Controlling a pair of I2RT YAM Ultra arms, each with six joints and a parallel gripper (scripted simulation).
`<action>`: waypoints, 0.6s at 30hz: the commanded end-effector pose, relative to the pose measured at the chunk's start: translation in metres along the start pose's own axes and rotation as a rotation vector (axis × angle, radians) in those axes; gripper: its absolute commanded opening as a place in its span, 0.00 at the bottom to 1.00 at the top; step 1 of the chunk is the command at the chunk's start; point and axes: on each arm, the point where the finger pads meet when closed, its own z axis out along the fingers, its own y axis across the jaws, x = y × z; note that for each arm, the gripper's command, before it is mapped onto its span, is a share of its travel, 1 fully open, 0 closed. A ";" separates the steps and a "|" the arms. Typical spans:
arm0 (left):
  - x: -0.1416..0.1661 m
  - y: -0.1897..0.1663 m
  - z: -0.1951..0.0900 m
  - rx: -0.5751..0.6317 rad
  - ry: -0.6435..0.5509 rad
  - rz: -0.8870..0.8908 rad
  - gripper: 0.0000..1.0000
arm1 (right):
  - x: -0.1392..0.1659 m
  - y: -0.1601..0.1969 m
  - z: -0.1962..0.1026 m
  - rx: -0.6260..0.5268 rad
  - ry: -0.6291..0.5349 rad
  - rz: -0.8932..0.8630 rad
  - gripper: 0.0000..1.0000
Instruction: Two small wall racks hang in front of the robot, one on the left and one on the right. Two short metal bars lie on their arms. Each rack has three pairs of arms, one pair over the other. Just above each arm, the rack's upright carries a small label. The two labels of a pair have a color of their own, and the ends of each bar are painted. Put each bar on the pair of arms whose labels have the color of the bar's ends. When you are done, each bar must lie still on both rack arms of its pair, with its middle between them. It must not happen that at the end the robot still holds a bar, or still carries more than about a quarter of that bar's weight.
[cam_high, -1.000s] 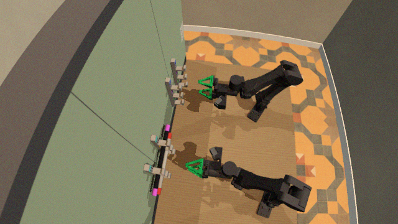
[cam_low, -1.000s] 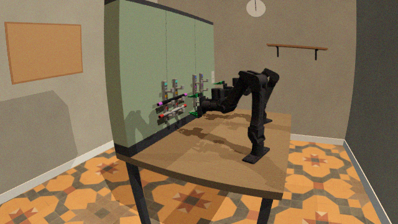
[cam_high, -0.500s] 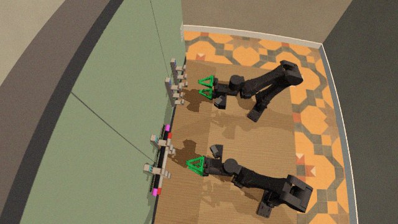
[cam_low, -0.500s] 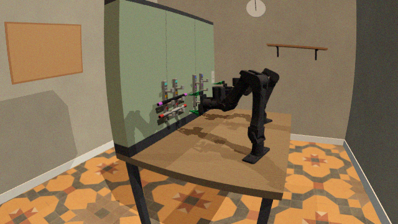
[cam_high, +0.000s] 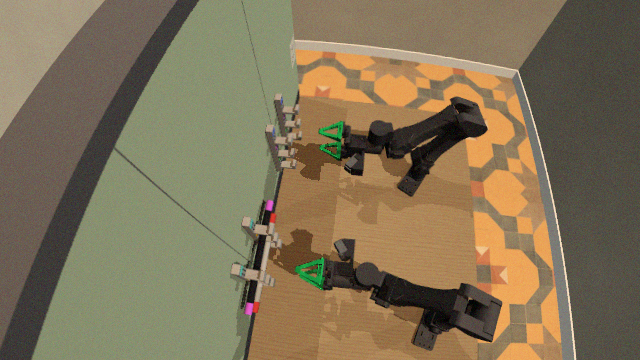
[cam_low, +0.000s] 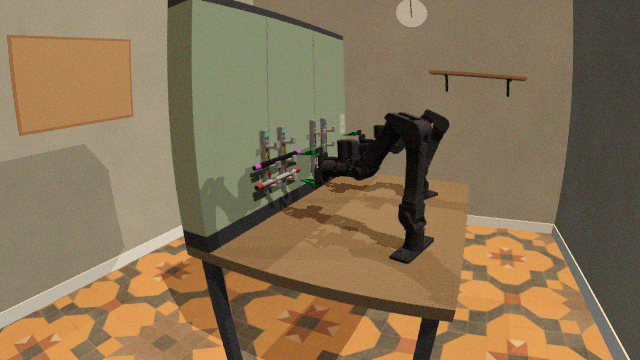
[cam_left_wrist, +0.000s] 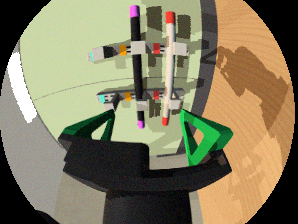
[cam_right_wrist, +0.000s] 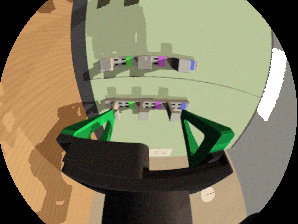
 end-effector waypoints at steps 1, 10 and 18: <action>0.006 0.028 0.003 -0.052 -0.007 -0.028 1.00 | 0.003 -0.007 -0.004 0.019 0.002 0.015 1.00; 0.018 0.032 0.006 -0.052 -0.007 -0.028 1.00 | 0.003 -0.007 -0.004 0.019 0.002 0.015 1.00; 0.028 0.036 0.010 -0.052 -0.007 -0.028 1.00 | 0.003 -0.007 -0.004 0.019 0.002 0.015 1.00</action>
